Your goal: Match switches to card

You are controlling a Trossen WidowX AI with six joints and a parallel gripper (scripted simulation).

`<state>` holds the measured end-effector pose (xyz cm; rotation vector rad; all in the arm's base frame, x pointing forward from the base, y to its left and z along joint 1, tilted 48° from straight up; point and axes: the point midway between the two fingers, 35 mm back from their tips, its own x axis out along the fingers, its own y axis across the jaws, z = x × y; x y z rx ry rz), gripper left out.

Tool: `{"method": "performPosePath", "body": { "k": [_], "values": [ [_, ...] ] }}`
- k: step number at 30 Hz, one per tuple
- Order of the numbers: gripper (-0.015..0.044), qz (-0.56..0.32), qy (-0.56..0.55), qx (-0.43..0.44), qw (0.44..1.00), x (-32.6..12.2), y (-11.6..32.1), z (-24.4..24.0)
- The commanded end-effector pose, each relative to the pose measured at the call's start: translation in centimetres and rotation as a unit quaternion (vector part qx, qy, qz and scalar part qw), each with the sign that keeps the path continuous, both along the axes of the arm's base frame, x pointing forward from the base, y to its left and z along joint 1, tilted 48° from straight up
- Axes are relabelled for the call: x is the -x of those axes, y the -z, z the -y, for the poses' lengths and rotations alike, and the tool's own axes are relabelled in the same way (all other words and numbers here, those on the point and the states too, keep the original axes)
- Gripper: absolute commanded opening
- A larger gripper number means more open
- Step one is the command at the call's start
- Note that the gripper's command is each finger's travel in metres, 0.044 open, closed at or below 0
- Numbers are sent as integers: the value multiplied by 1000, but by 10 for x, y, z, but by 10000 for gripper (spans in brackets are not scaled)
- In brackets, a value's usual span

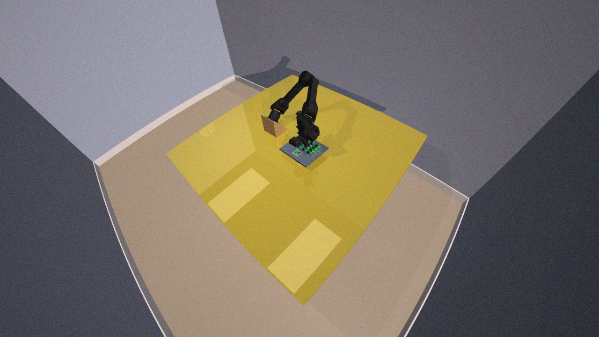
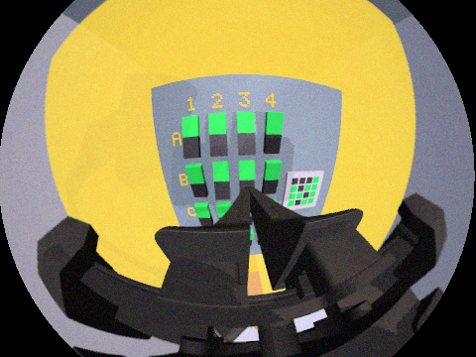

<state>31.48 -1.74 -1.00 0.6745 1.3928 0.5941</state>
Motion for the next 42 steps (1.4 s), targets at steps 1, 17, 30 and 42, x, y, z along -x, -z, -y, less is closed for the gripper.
{"method": "performPosePath", "body": {
  "k": [1, 17, 30, 42],
  "values": [
    [0, -2, 2, -2, 1000, 0, 0, -1],
    [0, -2, 2, -2, 1000, 0, 2, -3],
    [0, 0, 0, 0, 1000, 0, 1, -1],
    [0, -11, -7, -1, 1000, 10, -41, 44]
  ]
}}
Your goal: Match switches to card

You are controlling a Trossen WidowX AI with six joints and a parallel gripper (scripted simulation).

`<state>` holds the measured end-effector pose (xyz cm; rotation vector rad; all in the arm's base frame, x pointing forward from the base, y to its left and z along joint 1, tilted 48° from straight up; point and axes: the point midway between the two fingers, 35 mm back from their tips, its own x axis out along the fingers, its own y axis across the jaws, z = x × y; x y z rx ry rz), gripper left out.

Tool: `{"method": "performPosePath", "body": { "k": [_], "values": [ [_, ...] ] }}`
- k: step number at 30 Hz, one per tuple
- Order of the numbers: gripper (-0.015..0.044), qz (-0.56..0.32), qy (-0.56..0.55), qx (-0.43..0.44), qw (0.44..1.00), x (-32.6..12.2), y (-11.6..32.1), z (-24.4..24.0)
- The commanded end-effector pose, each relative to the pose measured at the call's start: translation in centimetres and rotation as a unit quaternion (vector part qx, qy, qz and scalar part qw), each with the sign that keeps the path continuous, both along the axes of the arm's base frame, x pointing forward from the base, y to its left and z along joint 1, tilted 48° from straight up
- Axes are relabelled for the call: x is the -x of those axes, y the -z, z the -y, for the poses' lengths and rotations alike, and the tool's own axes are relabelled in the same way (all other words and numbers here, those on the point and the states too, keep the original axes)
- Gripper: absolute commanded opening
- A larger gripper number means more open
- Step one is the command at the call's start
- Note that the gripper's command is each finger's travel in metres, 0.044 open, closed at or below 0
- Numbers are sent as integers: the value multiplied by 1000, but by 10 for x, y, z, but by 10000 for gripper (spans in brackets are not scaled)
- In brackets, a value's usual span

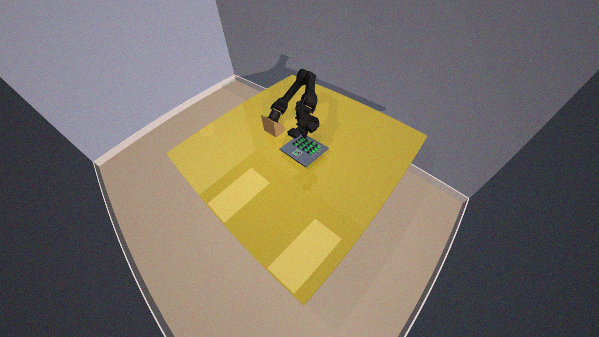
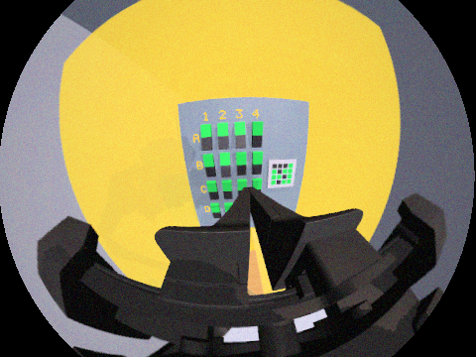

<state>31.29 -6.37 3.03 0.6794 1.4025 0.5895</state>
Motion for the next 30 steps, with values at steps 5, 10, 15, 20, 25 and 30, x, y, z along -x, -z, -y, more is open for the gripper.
{"method": "performPosePath", "body": {
  "k": [5, 10, 15, 20, 25, 30],
  "values": [
    [0, -7, -9, -1, 1000, 22, 2, -5],
    [0, -15, -18, -2, 1000, 19, 24, -29],
    [0, -14, -18, -3, 1000, 19, 27, -33],
    [0, -14, -18, -3, 1000, 19, 31, -37],
    [0, -14, -18, -3, 1000, 18, 35, -41],
    [0, -14, -18, -3, 1000, 18, 40, -47]
  ]
}}
